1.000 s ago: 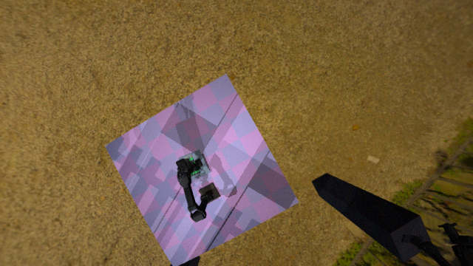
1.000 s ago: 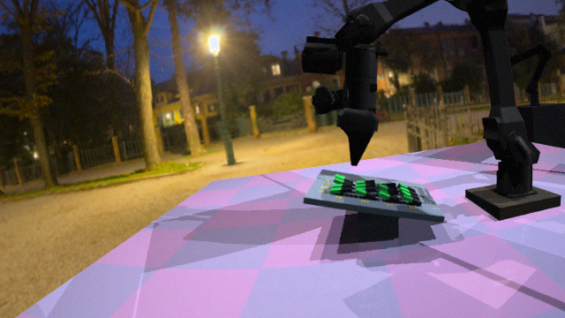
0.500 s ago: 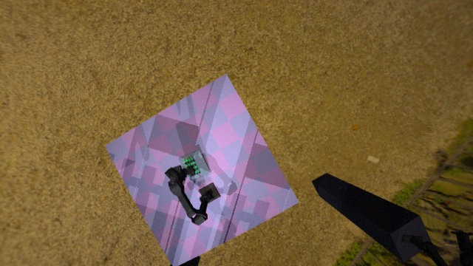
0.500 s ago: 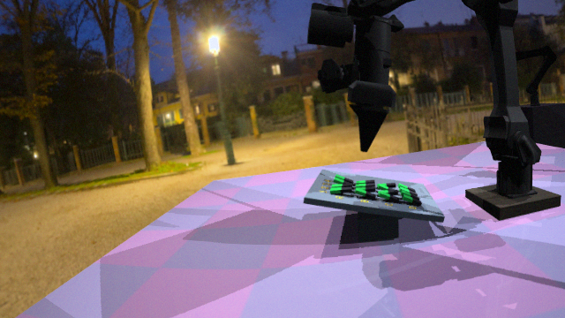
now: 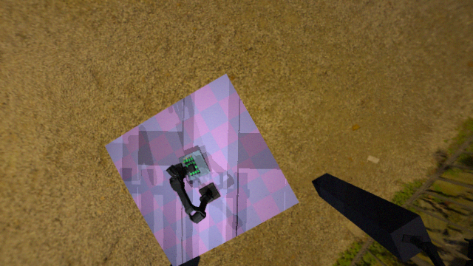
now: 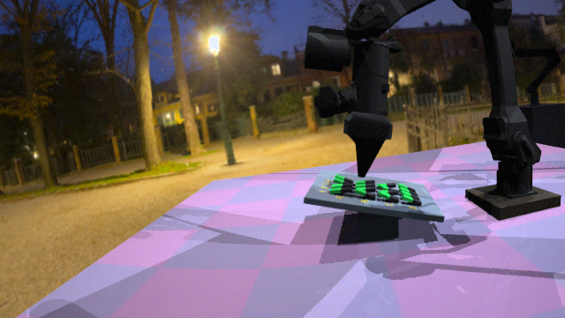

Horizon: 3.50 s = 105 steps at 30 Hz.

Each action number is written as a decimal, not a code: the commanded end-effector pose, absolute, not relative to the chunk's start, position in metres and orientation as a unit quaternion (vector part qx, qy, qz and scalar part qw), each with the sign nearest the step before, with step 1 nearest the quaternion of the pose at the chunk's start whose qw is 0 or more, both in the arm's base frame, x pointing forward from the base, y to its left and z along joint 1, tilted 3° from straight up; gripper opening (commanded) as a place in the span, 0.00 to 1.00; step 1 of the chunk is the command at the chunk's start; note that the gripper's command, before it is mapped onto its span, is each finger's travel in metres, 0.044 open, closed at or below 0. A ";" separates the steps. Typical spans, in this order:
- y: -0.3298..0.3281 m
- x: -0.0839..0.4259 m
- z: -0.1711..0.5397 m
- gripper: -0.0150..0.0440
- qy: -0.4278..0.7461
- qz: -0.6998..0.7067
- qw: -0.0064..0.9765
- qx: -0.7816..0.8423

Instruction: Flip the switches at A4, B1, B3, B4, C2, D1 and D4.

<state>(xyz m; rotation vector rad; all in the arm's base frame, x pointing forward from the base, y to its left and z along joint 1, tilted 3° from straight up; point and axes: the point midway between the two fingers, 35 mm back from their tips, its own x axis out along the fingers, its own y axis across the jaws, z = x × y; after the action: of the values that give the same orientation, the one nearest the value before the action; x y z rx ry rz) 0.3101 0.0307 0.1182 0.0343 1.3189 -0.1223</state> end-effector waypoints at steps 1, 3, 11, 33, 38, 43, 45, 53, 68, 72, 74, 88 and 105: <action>0.030 0.310 0.112 0.25 0.615 -0.057 0.786 0.016; 0.030 0.311 0.110 0.25 0.615 -0.057 0.786 0.016; 0.029 0.314 0.099 0.25 0.615 -0.057 0.786 0.016; 0.029 0.314 0.099 0.25 0.615 -0.057 0.786 0.016; 0.029 0.314 0.098 0.25 0.615 -0.057 0.786 0.016; 0.029 0.314 0.098 0.25 0.615 -0.057 0.786 0.016; 0.029 0.314 0.098 0.25 0.615 -0.057 0.786 0.016; 0.029 0.314 0.097 0.25 0.615 -0.057 0.786 0.016; 0.029 0.315 0.095 0.25 0.615 -0.057 0.786 0.016; 0.029 0.315 0.094 0.25 0.615 -0.057 0.786 0.016; 0.029 0.315 0.094 0.25 0.615 -0.057 0.786 0.016; 0.027 0.294 0.156 0.25 0.606 -0.058 0.793 0.015; -0.010 0.283 0.119 0.25 0.596 -0.059 0.801 0.013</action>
<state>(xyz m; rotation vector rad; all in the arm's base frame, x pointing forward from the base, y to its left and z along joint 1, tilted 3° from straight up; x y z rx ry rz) 0.2816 -0.0103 0.1210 0.0283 1.2870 -0.1322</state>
